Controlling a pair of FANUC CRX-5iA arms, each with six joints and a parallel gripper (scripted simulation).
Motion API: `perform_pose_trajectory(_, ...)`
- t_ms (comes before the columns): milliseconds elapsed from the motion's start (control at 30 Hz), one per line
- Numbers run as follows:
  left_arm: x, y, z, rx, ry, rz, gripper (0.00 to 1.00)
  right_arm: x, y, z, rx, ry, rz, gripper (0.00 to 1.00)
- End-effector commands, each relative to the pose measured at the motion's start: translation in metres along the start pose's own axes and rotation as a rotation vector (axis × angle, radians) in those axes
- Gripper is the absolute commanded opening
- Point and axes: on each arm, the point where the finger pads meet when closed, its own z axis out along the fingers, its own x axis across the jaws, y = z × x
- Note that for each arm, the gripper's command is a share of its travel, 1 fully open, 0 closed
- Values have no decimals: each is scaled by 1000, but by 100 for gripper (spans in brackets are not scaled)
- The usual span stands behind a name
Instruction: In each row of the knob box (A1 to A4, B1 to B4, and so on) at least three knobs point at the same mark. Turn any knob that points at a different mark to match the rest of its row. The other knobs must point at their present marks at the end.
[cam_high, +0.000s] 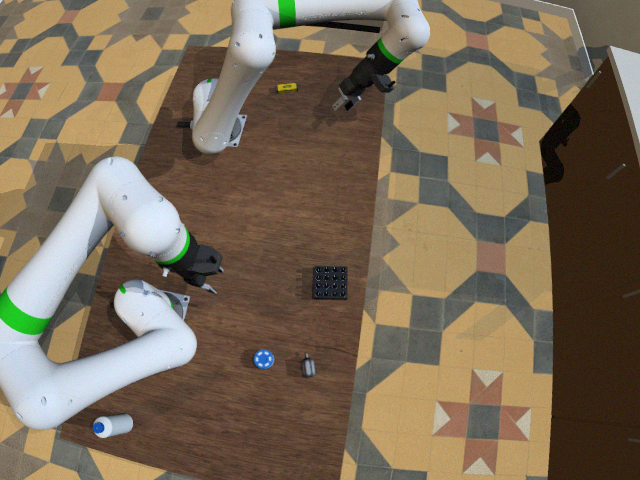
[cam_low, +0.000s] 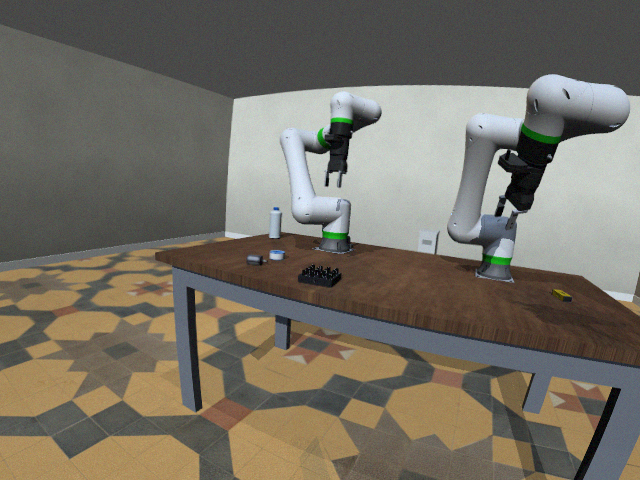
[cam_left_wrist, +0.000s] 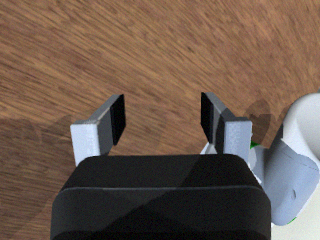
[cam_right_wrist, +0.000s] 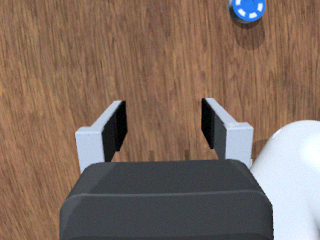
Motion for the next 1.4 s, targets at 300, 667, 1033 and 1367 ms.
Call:
perform_pose_trajectory(300,-60,107,-20,160,-73,149,100,0,0,-1,1,0,0,100)
perform_pose_trajectory(667,-87,187,-21,231,-151,234,100,0,0,-1,1,0,0,100)
perform_pose_trajectory(1033,-103,292,-11,278,-268,327,100,0,0,-1,1,0,0,100)
perform_pose_trajectory(1367,-101,375,7,282,-361,391,100,0,0,-1,1,0,0,100)
